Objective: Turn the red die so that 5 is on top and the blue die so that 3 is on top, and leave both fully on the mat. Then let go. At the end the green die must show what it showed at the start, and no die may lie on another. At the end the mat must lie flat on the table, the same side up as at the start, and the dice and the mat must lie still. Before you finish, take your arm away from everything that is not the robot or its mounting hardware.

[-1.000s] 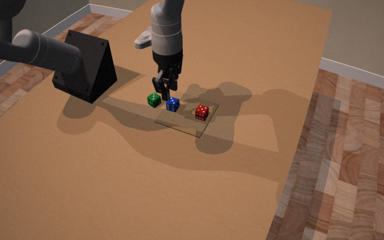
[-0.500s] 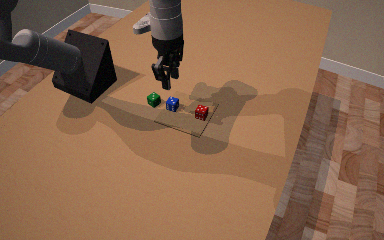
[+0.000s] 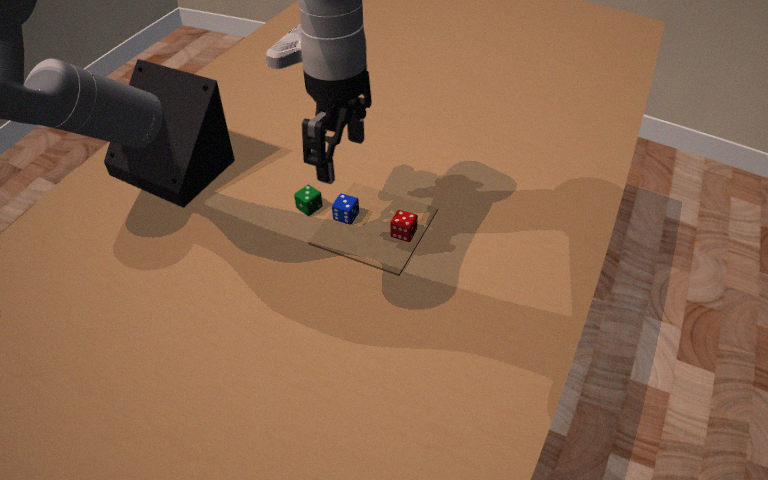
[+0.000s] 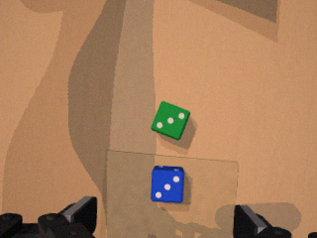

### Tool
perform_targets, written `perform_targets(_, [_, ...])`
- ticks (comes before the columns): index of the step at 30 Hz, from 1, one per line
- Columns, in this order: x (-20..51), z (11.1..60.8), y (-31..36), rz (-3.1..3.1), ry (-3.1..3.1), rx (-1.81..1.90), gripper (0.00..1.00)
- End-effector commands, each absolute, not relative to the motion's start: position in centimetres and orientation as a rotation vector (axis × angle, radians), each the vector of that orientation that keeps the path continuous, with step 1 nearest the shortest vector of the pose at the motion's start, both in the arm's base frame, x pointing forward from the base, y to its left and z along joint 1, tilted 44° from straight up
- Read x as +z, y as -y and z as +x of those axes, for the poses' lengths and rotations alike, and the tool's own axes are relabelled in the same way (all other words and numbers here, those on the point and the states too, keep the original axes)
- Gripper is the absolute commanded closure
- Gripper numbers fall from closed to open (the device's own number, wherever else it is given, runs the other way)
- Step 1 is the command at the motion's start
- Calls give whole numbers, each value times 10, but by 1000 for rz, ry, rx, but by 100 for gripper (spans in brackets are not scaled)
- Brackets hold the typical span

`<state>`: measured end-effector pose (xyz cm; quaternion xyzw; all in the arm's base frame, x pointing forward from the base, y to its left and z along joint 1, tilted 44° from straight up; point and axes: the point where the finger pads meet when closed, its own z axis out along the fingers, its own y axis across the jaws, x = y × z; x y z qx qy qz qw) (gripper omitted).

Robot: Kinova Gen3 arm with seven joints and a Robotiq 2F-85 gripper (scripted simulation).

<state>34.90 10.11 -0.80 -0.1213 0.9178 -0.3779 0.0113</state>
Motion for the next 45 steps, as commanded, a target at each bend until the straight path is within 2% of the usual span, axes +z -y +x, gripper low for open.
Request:
perform_targets(1, [-8, 349, -102, -379, -2862, -1177, 0])
perform_targets(14, [0, 348, -109, -379, -2862, -1177, 0])
perform_targets(29, [48, 340, -156, -379, -2862, -1177, 0])
perform_targets(45, [53, 339, -161, -379, -2862, -1177, 0])
